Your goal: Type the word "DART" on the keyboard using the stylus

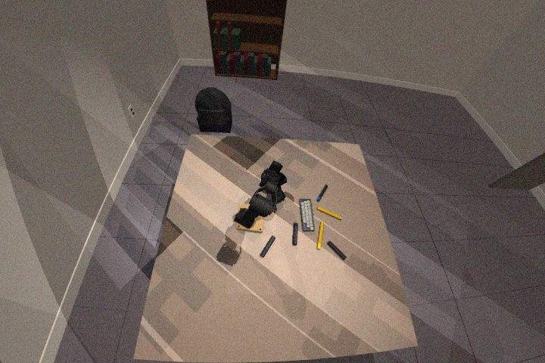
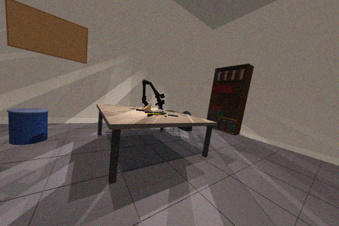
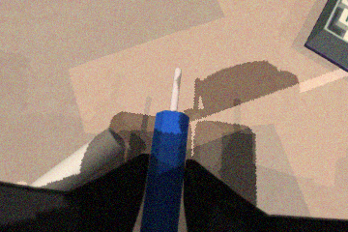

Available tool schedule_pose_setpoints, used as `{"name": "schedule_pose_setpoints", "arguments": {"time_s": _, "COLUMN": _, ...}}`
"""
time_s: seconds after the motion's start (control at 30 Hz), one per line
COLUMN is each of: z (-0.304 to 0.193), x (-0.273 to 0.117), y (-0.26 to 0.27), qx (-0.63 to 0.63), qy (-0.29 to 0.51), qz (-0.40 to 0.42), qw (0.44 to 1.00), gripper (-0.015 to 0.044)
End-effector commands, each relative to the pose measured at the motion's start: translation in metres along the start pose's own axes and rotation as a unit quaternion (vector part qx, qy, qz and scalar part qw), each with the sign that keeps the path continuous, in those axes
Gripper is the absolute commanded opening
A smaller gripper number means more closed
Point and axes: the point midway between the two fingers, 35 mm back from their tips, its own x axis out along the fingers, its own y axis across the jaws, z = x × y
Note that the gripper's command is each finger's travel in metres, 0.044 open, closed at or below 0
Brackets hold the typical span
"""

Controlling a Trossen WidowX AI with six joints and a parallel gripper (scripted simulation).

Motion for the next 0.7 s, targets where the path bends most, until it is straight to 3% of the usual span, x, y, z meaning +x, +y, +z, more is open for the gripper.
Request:
{"name": "schedule_pose_setpoints", "arguments": {"time_s": 0.0, "z": 0.014, "x": -0.003, "y": -0.003, "qx": 0.064, "qy": 0.020, "qz": 0.024, "qw": 0.997, "gripper": 0.0000}}
{"name": "schedule_pose_setpoints", "arguments": {"time_s": 0.67, "z": 0.071, "x": -0.005, "y": -0.054, "qx": 0.362, "qy": 0.122, "qz": 0.109, "qw": 0.918, "gripper": 0.0000}}
